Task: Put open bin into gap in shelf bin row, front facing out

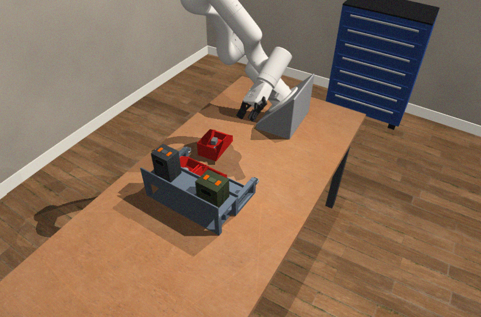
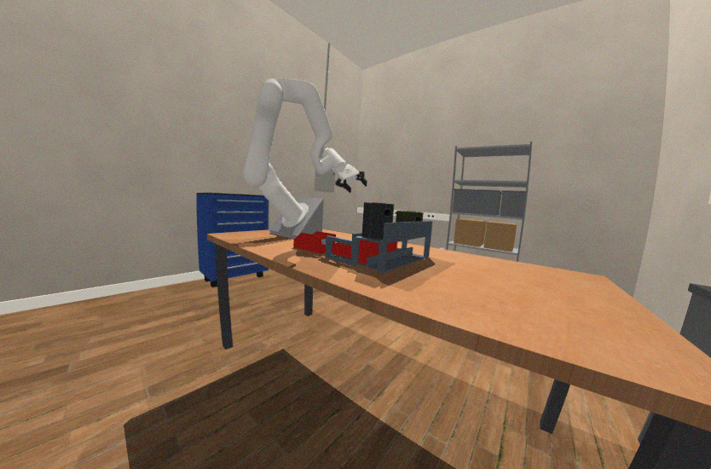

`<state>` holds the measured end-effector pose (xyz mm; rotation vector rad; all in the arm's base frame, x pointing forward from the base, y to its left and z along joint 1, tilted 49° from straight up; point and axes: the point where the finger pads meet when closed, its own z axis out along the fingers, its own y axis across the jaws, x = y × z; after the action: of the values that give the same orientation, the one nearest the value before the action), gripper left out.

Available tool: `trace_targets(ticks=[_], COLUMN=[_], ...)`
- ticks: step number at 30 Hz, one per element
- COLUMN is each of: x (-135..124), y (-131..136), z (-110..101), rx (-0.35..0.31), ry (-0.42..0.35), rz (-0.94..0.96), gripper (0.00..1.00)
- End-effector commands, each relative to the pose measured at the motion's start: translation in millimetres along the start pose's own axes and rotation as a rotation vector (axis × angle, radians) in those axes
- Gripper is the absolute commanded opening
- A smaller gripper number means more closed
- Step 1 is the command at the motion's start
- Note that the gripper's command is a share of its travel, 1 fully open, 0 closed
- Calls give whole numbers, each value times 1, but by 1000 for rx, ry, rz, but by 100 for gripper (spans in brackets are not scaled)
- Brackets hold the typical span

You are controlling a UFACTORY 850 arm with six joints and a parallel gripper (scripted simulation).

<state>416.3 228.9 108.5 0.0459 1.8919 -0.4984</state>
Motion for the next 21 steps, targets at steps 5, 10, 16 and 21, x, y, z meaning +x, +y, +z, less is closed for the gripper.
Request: trace_targets(ticks=[5, 10, 16, 21], x=[-1, -1, -2, -2], y=[1, 0, 0, 0], z=[0, 0, 0, 0], rx=[-8, -23, -47, -47], ry=[-5, -20, -42, -42], rz=[-54, -152, -305, -305], gripper=[100, 100, 100, 100])
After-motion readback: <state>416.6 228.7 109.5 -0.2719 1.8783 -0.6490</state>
